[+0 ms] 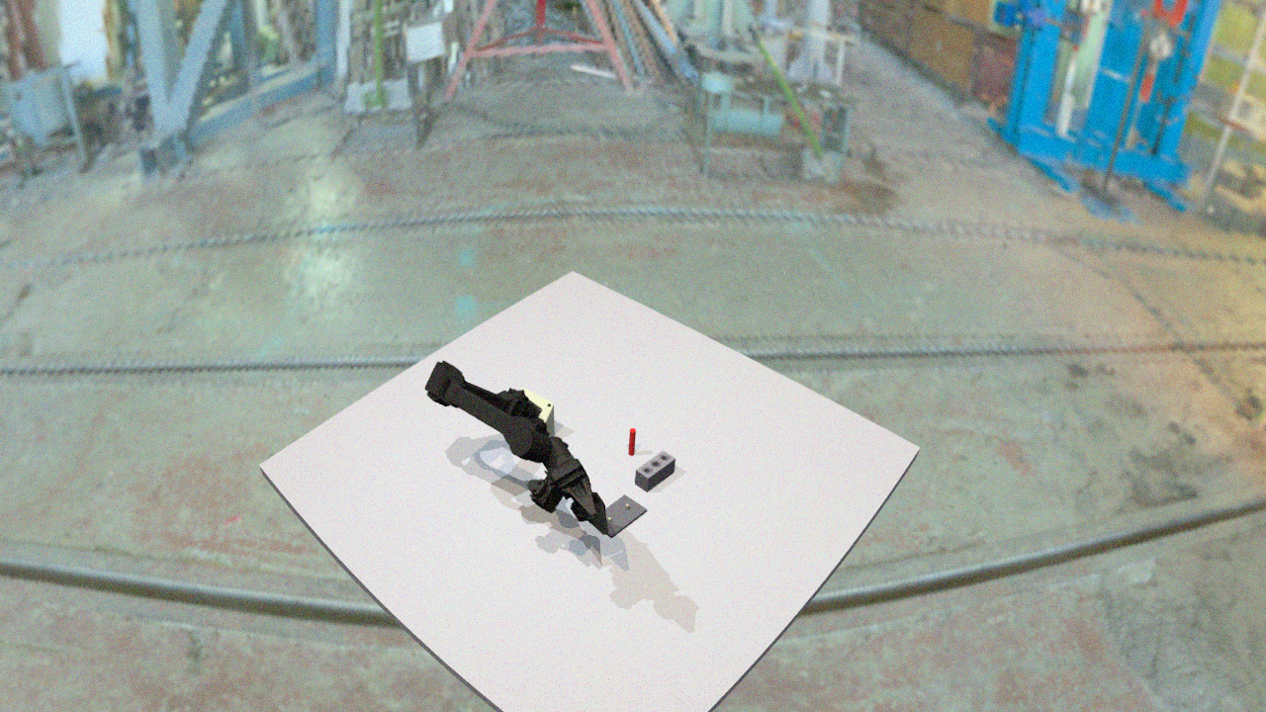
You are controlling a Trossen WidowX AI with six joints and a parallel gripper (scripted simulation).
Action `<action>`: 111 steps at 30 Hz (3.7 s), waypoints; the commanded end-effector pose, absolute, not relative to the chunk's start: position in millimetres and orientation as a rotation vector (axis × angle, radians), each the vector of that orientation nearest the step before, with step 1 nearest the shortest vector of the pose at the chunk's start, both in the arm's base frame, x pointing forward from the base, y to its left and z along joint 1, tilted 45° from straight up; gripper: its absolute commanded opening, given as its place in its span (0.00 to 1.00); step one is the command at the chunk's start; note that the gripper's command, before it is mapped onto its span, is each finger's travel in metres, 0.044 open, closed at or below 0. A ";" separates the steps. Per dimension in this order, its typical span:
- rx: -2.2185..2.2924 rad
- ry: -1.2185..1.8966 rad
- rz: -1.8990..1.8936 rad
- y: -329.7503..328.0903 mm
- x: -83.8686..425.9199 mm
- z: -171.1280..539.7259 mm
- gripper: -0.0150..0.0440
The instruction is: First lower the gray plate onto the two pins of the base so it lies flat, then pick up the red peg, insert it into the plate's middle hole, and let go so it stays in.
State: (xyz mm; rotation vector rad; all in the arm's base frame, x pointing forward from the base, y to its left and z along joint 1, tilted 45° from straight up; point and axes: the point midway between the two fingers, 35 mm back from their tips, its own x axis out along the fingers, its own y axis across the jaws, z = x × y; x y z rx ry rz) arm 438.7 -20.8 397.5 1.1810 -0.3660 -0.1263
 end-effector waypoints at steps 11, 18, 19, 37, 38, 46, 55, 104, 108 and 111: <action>0.294 0.470 -0.264 87.1 481.8 215.1 1.00; -0.388 0.941 -0.110 133.1 445.9 120.6 1.00; -0.489 1.002 -0.075 137.9 438.1 109.8 1.00; -1.755 1.651 0.620 164.7 328.5 45.6 1.00; -1.755 1.651 0.620 164.7 328.5 45.6 1.00; -1.756 1.652 0.617 120.8 332.7 0.7 1.00; -1.757 1.652 0.616 108.4 336.5 -12.2 1.00; -1.759 1.653 0.613 69.3 342.1 -52.4 0.47; -1.759 1.653 0.613 69.3 342.1 -52.4 0.42; -1.759 1.653 0.613 69.3 342.1 -52.4 0.39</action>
